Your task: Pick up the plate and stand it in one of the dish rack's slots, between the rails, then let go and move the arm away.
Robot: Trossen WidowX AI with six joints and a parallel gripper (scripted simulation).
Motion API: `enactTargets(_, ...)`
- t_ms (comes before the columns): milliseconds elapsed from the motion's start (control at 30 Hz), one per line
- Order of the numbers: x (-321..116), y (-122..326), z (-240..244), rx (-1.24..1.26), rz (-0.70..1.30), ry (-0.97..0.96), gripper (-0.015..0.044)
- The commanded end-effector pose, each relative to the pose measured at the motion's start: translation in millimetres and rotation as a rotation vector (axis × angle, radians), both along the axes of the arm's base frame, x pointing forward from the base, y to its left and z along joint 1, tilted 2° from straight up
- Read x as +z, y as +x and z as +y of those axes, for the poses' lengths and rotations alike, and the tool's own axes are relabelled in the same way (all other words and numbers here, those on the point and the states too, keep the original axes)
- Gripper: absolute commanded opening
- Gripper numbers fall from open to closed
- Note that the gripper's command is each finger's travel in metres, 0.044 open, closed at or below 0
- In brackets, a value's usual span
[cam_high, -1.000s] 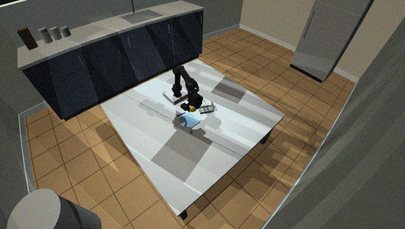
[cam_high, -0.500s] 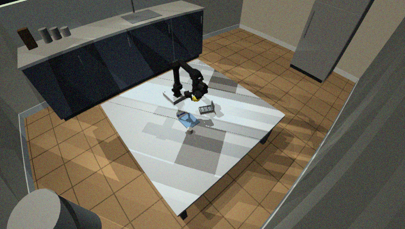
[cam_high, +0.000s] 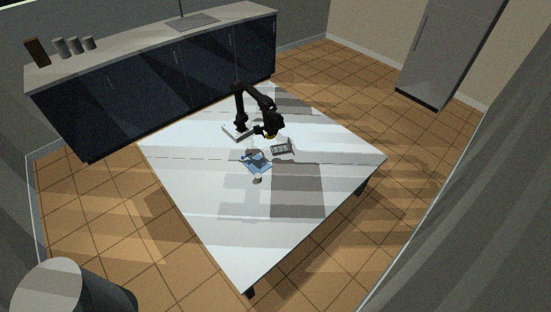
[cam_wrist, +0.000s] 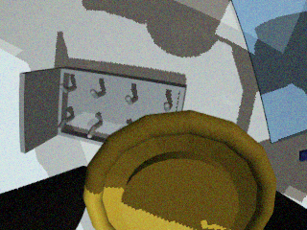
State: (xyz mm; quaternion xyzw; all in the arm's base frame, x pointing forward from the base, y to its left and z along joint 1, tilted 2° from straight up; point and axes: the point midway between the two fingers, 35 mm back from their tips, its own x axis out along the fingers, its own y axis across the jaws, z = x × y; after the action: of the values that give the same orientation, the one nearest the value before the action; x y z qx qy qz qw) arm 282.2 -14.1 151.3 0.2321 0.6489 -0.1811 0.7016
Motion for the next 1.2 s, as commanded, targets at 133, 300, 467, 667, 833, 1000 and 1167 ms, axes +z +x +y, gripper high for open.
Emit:
enactTargets(133, -28, 30, 4, 0.057, -0.112, 0.104, 0.0)
enactTargets(300, -44, 48, 5, 0.1, -0.196, 0.163, 0.0)
enactTargets(467, -58, 64, 5, 0.147, -0.284, 0.215, 0.0)
enactTargets(667, -73, 79, 4, 0.209, -0.395, 0.268, 0.0)
enactTargets(833, -87, 85, 4, 0.266, -0.477, 0.302, 0.0)
enactTargets(1000, -99, 88, 4, 0.325, -0.564, 0.33, 0.0)
enactTargets(1167, -104, 92, 2, 0.384, -0.665, 0.349, 0.0)
